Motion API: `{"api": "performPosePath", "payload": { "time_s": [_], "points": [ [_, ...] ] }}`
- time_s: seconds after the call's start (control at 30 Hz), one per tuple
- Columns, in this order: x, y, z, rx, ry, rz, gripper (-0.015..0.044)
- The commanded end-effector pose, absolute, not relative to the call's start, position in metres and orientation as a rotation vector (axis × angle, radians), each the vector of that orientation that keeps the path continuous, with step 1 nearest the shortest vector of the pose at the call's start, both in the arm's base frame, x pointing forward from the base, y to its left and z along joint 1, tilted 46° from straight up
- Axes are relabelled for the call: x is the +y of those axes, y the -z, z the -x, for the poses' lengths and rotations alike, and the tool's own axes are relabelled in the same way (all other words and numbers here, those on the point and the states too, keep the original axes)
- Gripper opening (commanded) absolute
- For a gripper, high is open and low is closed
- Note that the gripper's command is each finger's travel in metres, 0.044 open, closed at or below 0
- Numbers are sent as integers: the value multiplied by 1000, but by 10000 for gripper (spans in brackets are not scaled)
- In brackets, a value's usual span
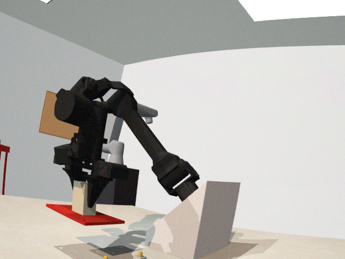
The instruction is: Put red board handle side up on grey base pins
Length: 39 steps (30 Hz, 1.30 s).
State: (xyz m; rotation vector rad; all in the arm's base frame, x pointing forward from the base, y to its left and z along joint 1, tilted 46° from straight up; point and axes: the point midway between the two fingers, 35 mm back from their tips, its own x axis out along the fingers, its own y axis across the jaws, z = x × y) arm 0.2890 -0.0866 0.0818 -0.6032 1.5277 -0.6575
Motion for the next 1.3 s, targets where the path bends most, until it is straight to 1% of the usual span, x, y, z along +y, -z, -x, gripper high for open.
{"api": "performPosePath", "payload": {
  "time_s": [0.0,1.27],
  "points": [
    [-79,-76,-294,1524,653,593,0],
    [-9,-9,-319,1508,668,549,0]
  ]
}}
